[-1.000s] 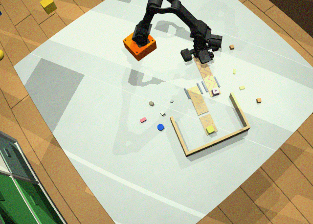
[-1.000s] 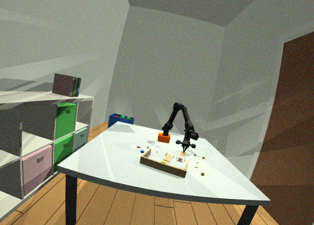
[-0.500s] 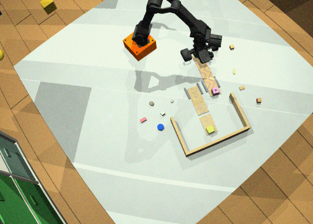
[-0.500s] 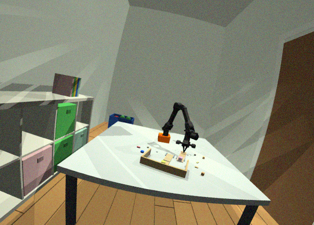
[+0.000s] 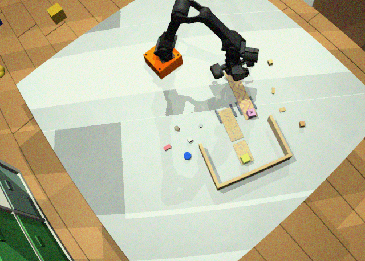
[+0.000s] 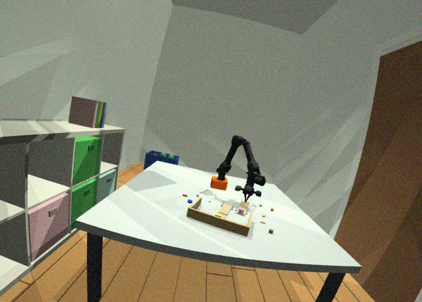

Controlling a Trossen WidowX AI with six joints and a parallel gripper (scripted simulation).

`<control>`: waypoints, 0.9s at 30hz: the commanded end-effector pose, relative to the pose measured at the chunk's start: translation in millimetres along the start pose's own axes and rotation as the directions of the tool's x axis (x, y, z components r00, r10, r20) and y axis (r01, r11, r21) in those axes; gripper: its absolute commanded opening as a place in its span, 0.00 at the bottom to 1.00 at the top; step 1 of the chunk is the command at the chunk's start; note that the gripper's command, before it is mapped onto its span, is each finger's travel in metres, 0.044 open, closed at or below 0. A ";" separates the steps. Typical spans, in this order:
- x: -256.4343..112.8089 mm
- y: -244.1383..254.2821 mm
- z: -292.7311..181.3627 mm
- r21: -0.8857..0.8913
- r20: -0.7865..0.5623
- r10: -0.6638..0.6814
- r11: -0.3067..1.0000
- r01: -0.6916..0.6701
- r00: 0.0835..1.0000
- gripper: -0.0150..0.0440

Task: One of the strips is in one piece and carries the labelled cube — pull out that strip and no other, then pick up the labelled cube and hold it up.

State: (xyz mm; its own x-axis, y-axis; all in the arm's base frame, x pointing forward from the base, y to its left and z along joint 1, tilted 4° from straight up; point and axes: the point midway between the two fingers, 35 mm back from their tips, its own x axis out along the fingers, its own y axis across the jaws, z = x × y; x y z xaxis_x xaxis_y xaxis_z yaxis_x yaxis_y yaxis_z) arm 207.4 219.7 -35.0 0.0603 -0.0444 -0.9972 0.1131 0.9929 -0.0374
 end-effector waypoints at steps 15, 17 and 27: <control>-39.8 1.0 32.7 0.133 -0.016 -0.009 0.991 0.011 1.000 0.57; -41.0 0.5 42.0 0.133 -0.015 -0.009 0.991 0.011 1.000 0.65; -46.0 -0.7 74.0 0.133 -0.012 -0.009 0.991 0.010 1.000 1.00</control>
State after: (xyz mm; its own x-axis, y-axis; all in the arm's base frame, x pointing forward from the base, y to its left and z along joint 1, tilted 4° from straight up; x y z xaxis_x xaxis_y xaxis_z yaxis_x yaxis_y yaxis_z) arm 265.8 215.1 14.0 0.0474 -0.0471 -0.9978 0.2451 0.9689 -0.0341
